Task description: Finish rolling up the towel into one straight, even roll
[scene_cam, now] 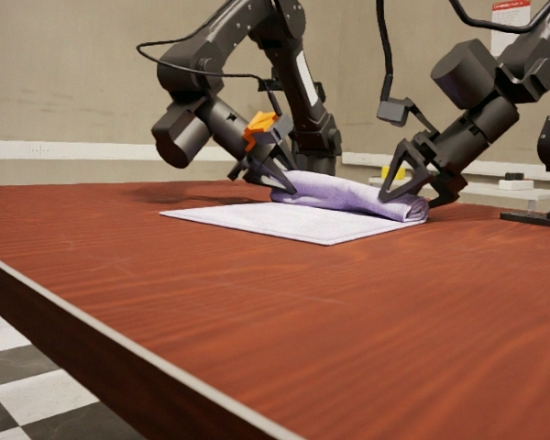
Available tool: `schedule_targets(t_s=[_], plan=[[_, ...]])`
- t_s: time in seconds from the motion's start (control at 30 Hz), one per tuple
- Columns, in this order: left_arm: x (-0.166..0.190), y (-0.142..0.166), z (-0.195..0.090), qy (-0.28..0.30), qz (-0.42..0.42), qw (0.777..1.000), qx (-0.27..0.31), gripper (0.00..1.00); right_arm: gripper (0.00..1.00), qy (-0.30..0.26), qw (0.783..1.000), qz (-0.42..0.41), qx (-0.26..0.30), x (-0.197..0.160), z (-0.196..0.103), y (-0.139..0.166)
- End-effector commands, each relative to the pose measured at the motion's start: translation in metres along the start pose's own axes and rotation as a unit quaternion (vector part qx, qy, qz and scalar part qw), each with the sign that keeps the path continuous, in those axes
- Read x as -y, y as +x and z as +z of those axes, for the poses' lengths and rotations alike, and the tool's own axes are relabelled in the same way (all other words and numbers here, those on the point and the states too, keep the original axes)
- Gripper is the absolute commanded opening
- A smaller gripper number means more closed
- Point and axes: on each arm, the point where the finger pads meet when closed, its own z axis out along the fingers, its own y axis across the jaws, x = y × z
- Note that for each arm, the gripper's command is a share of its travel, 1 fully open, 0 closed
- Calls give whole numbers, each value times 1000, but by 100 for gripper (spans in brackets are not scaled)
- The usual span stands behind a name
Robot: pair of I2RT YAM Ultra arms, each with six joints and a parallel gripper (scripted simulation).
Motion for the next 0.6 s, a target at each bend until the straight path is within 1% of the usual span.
schedule_targets(t_s=[0.0, 0.17, 0.43, 0.5, 0.57], plan=[[-6, -4, 4, -10, 5, 1000, 6, 77, 22, 4, 1000, -7, -7, 7, 2, -1], [-6, -4, 4, -10, 5, 1000, 6, 55, 22, 4, 1000, -7, -7, 7, 2, -1], [-6, -4, 4, -10, 5, 1000, 6, 47, 22, 4, 1000, -7, -7, 7, 2, -1], [-6, -4, 4, -10, 5, 1000, 6, 47, 22, 4, 1000, -7, -7, 7, 2, -1], [-6, -4, 4, -10, 5, 1000, 6, 45, 22, 4, 1000, -7, -7, 7, 2, -1]])
